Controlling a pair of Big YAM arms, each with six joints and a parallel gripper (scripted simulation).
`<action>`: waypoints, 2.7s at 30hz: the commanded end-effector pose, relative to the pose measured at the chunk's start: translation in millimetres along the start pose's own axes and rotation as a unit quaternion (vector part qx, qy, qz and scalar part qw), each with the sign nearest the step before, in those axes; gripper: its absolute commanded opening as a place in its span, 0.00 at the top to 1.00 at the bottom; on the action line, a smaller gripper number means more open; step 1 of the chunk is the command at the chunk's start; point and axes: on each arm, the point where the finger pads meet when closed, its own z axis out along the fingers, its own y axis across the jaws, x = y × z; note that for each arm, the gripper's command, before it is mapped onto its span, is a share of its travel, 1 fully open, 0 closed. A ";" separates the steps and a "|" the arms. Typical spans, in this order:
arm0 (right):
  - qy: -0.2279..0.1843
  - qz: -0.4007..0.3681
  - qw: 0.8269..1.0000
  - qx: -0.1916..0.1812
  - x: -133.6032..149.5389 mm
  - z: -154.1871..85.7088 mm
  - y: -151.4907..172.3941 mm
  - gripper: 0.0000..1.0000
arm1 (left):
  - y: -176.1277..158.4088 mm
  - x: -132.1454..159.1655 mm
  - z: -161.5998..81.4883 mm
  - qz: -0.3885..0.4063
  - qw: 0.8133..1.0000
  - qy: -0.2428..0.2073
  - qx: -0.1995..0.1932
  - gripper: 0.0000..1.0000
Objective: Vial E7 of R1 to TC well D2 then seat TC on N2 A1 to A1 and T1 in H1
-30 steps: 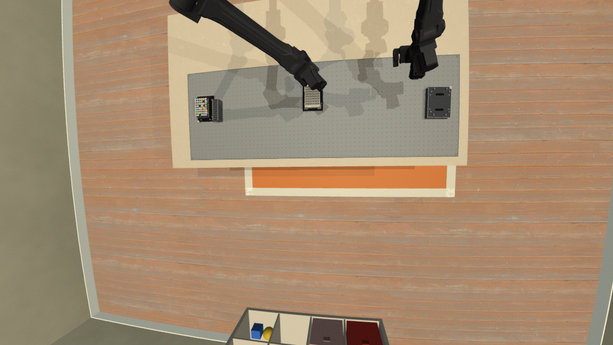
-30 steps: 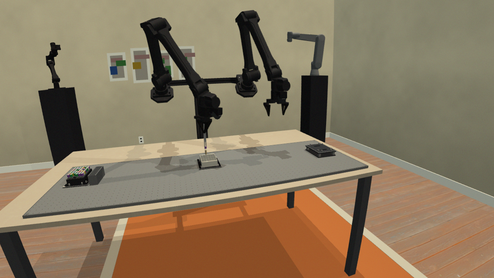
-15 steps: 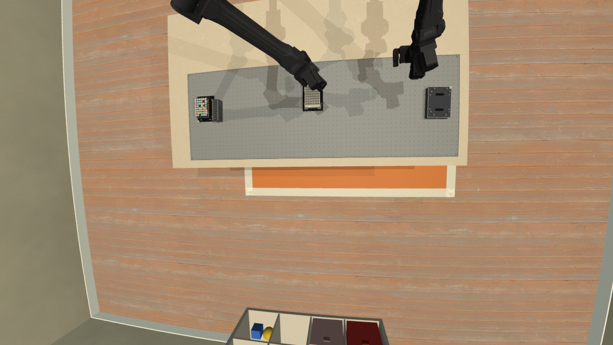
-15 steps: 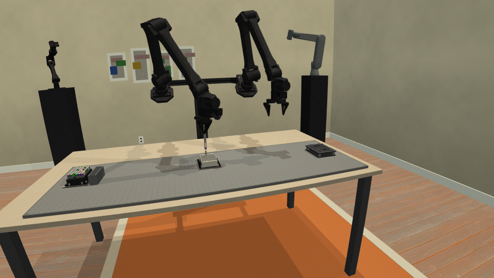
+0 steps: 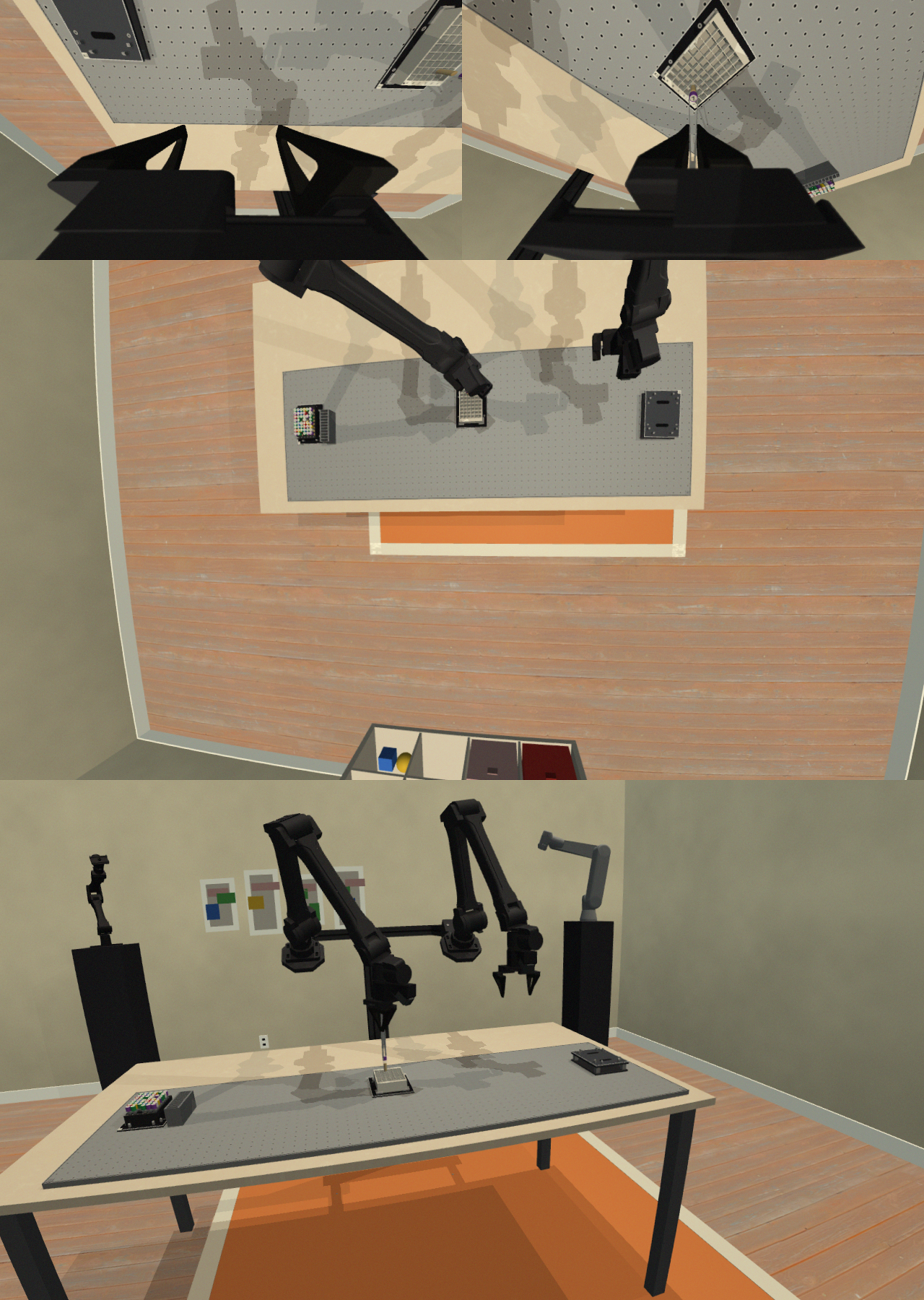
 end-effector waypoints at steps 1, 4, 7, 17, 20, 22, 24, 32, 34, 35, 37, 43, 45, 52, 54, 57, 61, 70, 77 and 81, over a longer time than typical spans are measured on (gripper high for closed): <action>0.004 0.000 1.000 0.001 -2.9 11.1 -3.5 0.91 | 1.9 -8.1 -2.4 0.008 1.000 -0.008 -0.001 0.00; 0.003 0.001 1.000 0.003 -3.4 11.9 -3.9 0.91 | 1.9 -8.1 -2.4 0.008 1.000 -0.008 -0.001 0.00; 0.005 0.001 1.000 0.003 -2.2 13.3 -5.0 0.91 | 1.9 -8.1 -2.4 0.008 1.000 -0.008 -0.001 0.00; 0.003 0.001 1.000 0.002 -3.1 15.1 -3.5 0.91 | 1.9 -8.1 -2.4 0.008 1.000 -0.008 -0.001 0.00; 0.006 0.002 1.000 0.004 -1.0 18.3 -6.1 0.91 | 1.9 -8.1 -2.4 0.008 1.000 -0.008 -0.001 0.00; 0.004 0.000 1.000 0.002 -1.9 18.7 -3.2 0.91 | 1.9 -8.1 -2.4 0.008 1.000 -0.008 -0.001 0.00; 0.004 0.000 1.000 0.003 -1.9 19.9 -3.3 0.91 | 1.9 -8.1 -2.4 0.008 1.000 -0.008 -0.001 0.00; 0.002 0.003 1.000 0.006 -3.1 21.6 -4.5 0.91 | 1.9 -8.1 -2.4 0.008 1.000 -0.008 -0.001 0.00; 0.004 0.001 1.000 0.005 -1.6 21.9 -4.0 0.91 | 1.9 -8.1 -2.4 0.008 1.000 -0.008 -0.001 0.00; 0.005 0.001 1.000 0.005 -1.5 22.0 -3.9 0.91 | 1.9 -8.1 -2.4 0.008 1.000 -0.008 -0.001 0.00; 0.004 0.001 1.000 0.005 -1.6 22.2 -3.8 0.91 | 1.9 -8.1 -2.4 0.008 1.000 -0.008 -0.001 0.00; 0.002 0.002 1.000 0.005 -2.4 22.8 -3.9 0.91 | 1.9 -8.1 -2.4 0.008 1.000 -0.008 -0.001 0.00; 0.003 0.002 1.000 0.005 -2.3 22.9 -3.9 0.91 | 1.9 -8.1 -2.4 0.008 1.000 -0.008 -0.001 0.00; 0.003 0.002 1.000 0.005 -2.2 23.0 -3.9 0.91 | 1.9 -8.1 -2.4 0.008 1.000 -0.008 -0.001 0.00; 0.003 0.002 1.000 0.005 -2.2 23.0 -3.9 0.91 | 1.9 -8.1 -2.4 0.008 1.000 -0.008 -0.001 0.00; 0.003 0.002 1.000 0.005 -2.2 23.1 -3.9 0.91 | 1.9 -8.1 -2.4 0.008 1.000 -0.008 -0.001 0.00; 0.003 0.002 1.000 0.005 -2.2 23.1 -3.9 0.91 | 1.9 -8.1 -2.4 0.008 1.000 -0.008 -0.001 0.00; 0.002 0.002 1.000 0.005 -2.4 23.2 -3.9 0.91 | 1.9 -8.1 -2.4 0.008 1.000 -0.008 -0.001 0.00; 0.002 0.002 1.000 0.005 -2.5 23.2 -3.9 0.91 | 1.9 -8.1 -2.4 0.008 1.000 -0.008 -0.001 0.00; 0.002 0.002 1.000 0.005 -2.5 23.2 -3.9 0.91 | 1.9 -8.1 -2.4 0.008 1.000 -0.008 -0.001 0.00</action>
